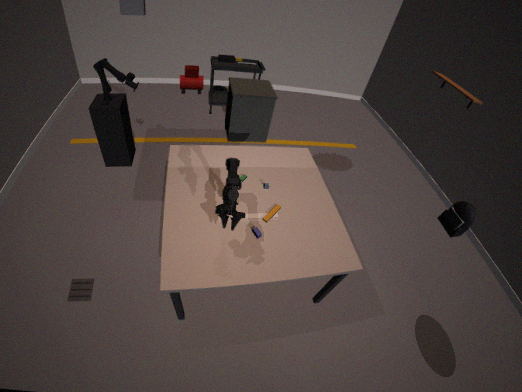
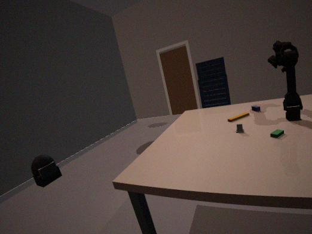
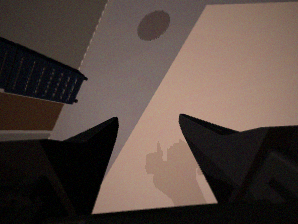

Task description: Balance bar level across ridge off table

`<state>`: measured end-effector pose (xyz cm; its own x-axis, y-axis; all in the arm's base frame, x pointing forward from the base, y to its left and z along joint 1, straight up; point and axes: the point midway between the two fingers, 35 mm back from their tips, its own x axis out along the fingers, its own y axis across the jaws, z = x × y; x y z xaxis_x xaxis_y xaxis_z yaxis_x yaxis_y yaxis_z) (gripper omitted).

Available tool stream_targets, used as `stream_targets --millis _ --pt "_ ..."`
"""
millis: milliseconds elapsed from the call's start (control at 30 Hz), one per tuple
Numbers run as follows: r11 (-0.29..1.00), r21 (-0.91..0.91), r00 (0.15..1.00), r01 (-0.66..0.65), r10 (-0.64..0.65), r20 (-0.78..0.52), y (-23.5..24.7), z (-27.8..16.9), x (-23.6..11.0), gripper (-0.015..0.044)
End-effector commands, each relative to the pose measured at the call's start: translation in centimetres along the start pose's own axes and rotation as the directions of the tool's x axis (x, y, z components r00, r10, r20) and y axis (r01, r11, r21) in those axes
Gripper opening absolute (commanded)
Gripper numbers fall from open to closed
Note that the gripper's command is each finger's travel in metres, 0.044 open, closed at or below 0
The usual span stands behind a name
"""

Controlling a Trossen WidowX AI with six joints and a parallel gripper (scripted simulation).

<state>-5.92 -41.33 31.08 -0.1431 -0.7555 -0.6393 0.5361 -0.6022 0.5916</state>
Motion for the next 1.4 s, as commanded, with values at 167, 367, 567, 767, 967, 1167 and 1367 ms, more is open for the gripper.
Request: stream_targets --millis 167,367,567,767,967,1167,1367 --pt "0.958 -0.283 0.990 -0.037 -0.004 -0.142 1.8 -6.2 0.8 0.0315" --pt "0.890 -0.447 0.975 -0.094 -0.009 -0.222 2.8 -10.1 0.7 0.0315" --pt "0.786 -0.595 0.954 -0.166 -0.024 -0.298 3.5 -14.0 0.4 0.0315" --pt "0.645 -0.723 0.929 -0.249 -0.052 -0.366 3.9 -17.9 0.0 0.0315" --pt "0.500 -0.802 0.904 -0.326 -0.083 -0.420 4.0 -21.6 -0.7 0.0315" --pt "0.350 -0.848 0.879 -0.398 -0.118 -0.461 3.8 -25.2 -1.7 0.0315" --pt "0.144 -0.861 0.847 -0.487 -0.163 -0.507 3.4 -28.8 -2.7 0.0315"
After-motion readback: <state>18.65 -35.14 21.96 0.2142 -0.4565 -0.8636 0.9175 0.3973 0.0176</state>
